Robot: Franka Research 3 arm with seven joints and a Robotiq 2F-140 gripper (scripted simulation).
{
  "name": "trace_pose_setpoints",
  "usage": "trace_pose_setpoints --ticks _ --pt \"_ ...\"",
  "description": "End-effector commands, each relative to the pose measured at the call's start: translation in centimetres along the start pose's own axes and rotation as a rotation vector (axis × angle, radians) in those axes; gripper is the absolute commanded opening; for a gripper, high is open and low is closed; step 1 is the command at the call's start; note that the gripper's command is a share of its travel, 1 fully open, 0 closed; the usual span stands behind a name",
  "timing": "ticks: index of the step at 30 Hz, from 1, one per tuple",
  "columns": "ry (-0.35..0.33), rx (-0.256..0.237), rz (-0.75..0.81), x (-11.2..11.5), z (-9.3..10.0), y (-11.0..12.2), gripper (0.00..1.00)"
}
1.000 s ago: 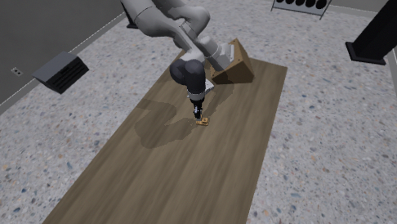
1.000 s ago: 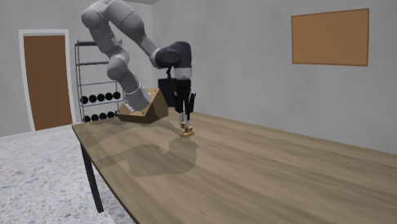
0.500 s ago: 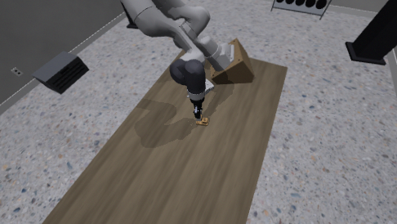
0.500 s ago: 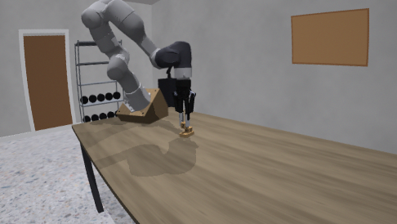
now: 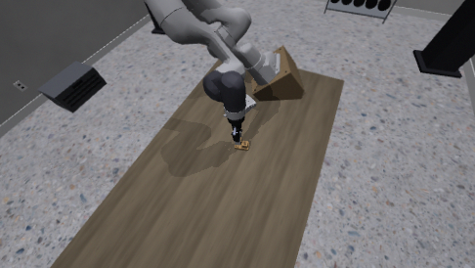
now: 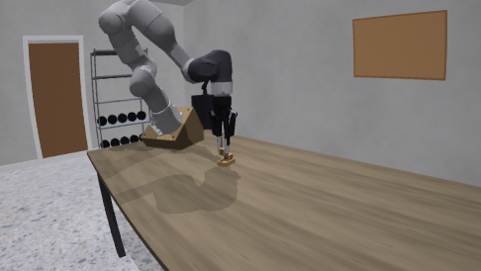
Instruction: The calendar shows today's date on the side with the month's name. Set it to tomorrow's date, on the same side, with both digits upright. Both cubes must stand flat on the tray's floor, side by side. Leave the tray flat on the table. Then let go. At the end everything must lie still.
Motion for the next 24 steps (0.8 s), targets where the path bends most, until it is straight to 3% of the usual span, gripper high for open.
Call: trace_pose_setpoints --ticks 1,24 --pt "0.0 0.003 -0.006 0.1 -0.1 0.1 0.16" --pt "0.0 0.003 -0.006 0.1 -1.6 0.1 0.16"
Point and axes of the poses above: the point where the finger pads meet when closed, its own z axis back along the fingers, its own y axis across the jaws, x = y × z, the point moved 9 cm from there along z, back along the fingers, and after that the axes turned 9 degrees about z, right-handed, at the moved point
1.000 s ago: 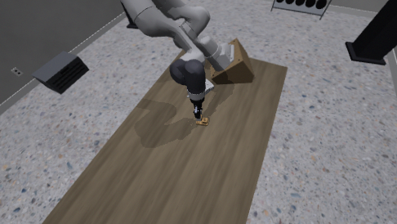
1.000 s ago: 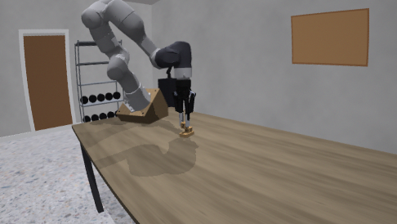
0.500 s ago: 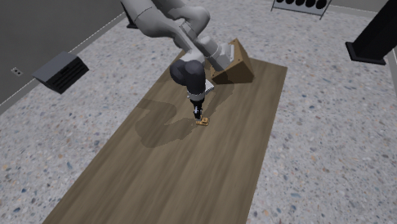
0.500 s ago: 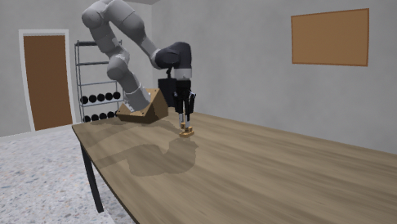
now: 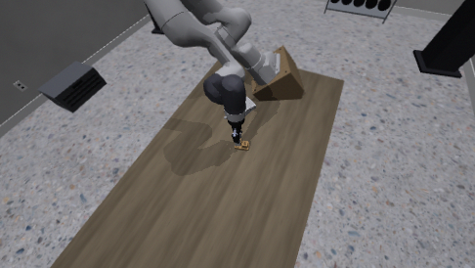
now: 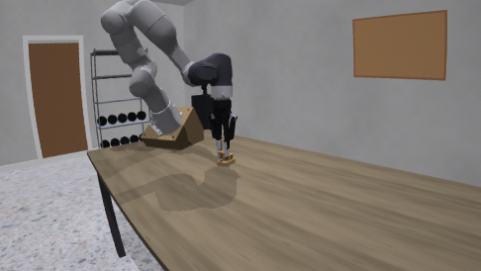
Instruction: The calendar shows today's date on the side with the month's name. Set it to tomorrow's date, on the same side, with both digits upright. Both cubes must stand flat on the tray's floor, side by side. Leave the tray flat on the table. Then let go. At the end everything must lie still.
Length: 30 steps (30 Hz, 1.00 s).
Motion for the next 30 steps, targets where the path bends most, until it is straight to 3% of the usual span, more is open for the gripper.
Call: trace_pose_setpoints --ticks 1,30 --pt "0.003 0.008 -0.009 0.04 -0.28 0.24 0.16" --pt "0.003 0.008 -0.009 0.03 -1.01 0.24 0.16"
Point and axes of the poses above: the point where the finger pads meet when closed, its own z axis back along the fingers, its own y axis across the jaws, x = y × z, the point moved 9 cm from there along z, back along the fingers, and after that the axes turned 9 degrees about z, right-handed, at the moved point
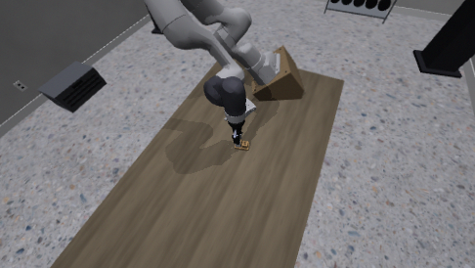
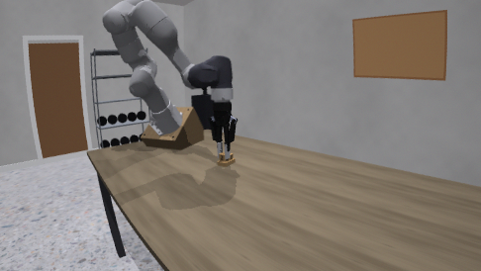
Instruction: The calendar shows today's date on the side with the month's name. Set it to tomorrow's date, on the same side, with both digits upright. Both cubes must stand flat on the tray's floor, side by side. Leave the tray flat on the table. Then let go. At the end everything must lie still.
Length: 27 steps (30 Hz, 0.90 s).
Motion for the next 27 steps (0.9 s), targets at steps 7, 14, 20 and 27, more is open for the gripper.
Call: trace_pose_setpoints --ticks 7,14,20,27 --pt "0.0 0.003 -0.006 0.11 -0.04 0.14 0.16" --pt "0.0 0.003 -0.006 0.11 -0.05 0.14 0.16" --pt "0.0 0.003 -0.006 0.11 -0.13 0.14 0.16" --pt "0.0 0.003 -0.007 0.11 -0.35 0.14 0.16"
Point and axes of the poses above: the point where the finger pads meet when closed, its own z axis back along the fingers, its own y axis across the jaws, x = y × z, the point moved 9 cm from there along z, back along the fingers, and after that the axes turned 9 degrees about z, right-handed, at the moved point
